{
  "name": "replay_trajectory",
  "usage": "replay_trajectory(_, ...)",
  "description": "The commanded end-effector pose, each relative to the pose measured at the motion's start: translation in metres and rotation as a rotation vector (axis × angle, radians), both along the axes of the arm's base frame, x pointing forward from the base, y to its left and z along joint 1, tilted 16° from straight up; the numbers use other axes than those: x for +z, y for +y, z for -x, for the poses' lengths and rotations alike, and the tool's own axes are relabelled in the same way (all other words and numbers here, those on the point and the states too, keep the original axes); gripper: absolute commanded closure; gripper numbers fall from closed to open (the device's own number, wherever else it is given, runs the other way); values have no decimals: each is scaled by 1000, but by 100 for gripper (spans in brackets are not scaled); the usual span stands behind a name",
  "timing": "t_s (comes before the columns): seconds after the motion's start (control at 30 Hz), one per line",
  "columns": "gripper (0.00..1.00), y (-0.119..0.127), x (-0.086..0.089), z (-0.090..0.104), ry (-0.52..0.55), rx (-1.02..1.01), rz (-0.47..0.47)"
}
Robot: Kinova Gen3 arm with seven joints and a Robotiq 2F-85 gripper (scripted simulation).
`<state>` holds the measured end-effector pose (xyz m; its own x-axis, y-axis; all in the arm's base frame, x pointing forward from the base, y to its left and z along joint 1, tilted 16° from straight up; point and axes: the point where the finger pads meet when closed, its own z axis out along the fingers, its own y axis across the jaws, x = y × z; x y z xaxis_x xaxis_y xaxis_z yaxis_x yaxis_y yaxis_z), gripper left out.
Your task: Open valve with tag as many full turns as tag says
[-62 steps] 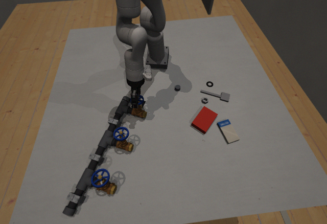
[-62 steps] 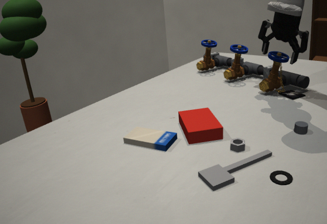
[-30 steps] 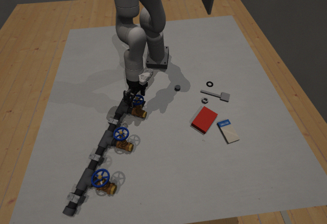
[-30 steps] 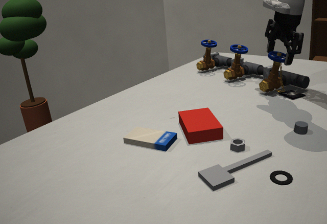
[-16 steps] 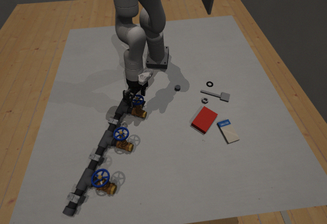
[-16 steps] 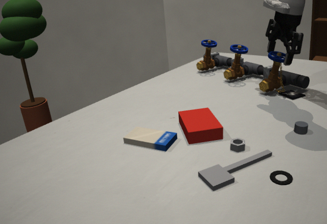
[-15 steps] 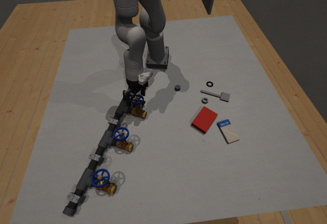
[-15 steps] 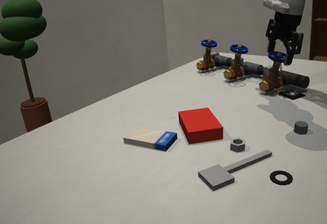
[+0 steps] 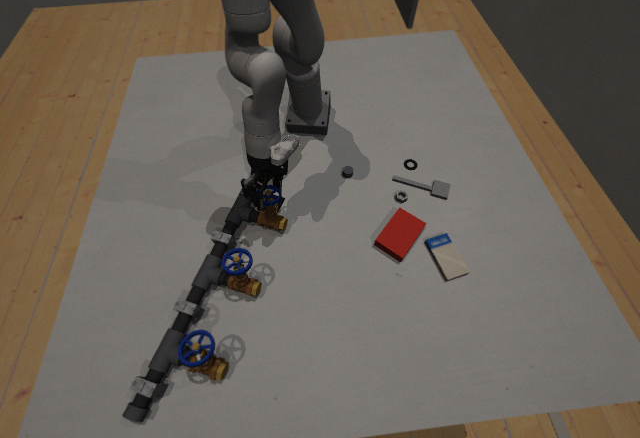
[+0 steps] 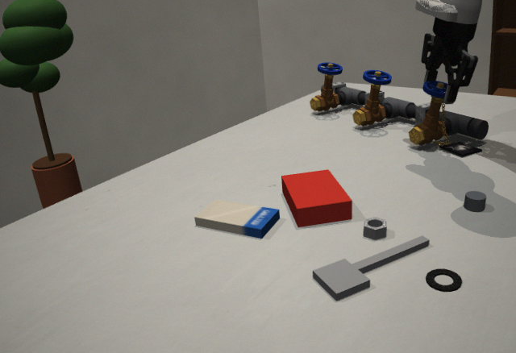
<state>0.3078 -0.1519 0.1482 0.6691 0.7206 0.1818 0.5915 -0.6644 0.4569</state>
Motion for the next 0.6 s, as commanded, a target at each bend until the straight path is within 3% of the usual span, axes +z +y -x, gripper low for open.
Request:
replay_trajectory(0.0,29,0,0,0,0,0,0)
replay_trajectory(0.57,29,0,0,0,2,10,6)
